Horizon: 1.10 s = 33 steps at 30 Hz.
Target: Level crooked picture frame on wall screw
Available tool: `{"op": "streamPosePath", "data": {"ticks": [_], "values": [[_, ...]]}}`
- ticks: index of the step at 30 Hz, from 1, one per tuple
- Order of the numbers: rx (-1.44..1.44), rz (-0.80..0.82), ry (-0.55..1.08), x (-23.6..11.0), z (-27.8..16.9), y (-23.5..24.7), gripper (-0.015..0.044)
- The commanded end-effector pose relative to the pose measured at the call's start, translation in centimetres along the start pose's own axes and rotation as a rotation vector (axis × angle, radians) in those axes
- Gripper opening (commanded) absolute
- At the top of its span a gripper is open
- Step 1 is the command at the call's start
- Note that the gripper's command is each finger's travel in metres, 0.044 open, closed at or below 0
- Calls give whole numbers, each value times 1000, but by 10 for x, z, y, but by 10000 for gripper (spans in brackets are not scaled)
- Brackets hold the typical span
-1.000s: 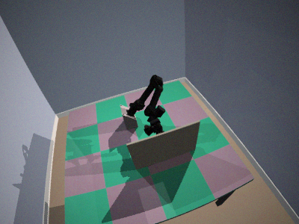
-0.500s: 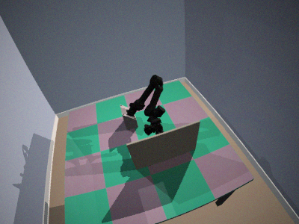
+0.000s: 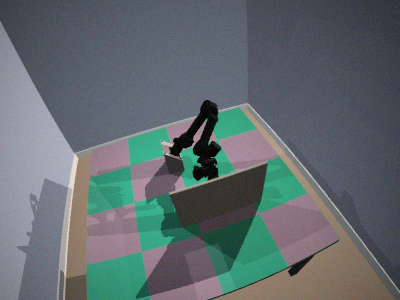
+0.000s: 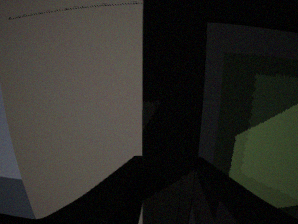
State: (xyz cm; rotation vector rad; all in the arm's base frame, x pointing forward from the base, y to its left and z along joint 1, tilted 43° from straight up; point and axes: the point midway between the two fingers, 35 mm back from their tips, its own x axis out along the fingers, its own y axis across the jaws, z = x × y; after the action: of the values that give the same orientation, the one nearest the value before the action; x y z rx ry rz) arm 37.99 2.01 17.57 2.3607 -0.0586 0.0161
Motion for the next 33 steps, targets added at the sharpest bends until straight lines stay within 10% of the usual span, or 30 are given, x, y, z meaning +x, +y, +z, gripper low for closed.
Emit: {"op": "streamPosePath", "data": {"ticks": [1,8,18,33], "values": [[-22,-3,1,0,0,0,0],[-53,-3,1,0,-1,0,0],[-38,0,0,0,0,0,260],[201,1,-1,-89,-3,-3,260]]}}
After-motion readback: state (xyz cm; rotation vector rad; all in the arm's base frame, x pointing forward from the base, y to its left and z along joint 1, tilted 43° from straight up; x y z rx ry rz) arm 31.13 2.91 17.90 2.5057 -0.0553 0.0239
